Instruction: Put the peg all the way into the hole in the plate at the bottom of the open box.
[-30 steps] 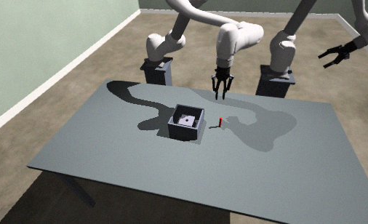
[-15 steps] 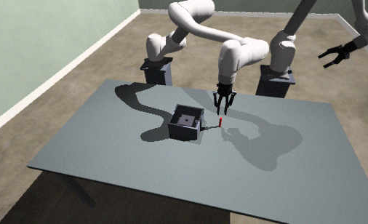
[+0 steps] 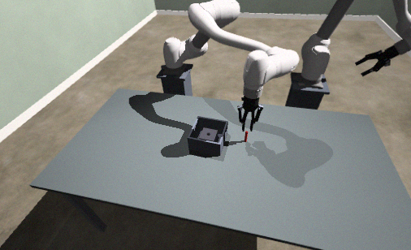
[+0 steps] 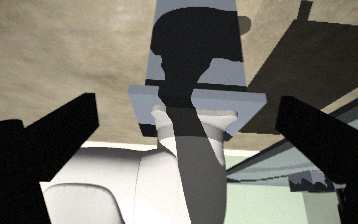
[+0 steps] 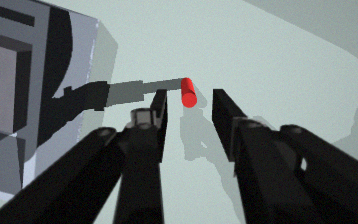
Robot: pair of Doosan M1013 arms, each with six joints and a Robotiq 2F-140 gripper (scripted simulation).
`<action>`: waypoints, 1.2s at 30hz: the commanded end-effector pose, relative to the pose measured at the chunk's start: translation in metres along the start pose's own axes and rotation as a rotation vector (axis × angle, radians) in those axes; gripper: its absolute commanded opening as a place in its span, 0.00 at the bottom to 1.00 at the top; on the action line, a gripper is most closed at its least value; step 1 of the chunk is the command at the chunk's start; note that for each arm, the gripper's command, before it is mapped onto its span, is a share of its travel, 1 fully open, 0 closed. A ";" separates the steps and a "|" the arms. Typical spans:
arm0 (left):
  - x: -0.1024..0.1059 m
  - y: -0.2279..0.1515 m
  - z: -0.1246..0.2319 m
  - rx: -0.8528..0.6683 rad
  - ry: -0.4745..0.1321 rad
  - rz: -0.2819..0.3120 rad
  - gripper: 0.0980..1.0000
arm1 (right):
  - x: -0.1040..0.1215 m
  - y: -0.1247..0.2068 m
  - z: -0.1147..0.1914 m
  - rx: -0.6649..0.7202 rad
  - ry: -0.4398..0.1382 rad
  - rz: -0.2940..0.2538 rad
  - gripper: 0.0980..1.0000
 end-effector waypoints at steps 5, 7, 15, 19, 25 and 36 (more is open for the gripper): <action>0.000 0.000 0.000 0.000 0.001 0.000 1.00 | 0.023 0.000 0.001 0.000 -0.002 0.001 0.25; 0.000 0.000 0.000 0.000 0.001 0.000 1.00 | 0.028 0.000 0.001 0.000 -0.002 0.001 0.25; 0.000 0.000 0.000 0.000 0.001 0.000 1.00 | 0.036 0.000 0.001 0.000 -0.002 0.001 0.25; 0.000 0.000 0.000 0.000 0.001 0.000 1.00 | 0.036 0.000 0.001 0.000 -0.002 0.001 0.00; 0.000 0.000 0.000 0.000 0.001 0.000 1.00 | 0.036 0.000 0.001 0.000 -0.002 0.001 0.00; 0.000 0.000 0.000 0.000 0.001 0.000 1.00 | 0.020 0.000 0.001 0.000 -0.002 0.001 0.00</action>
Point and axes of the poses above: on each arm, the point where the finger pads meet when closed, its own x axis out along the fingers, its own y axis across the jaws, z = x × y, the point moved 7 cm from there along -x, back along the fingers, and after that the axes turned 15 degrees about -x, right-handed, at the moved point
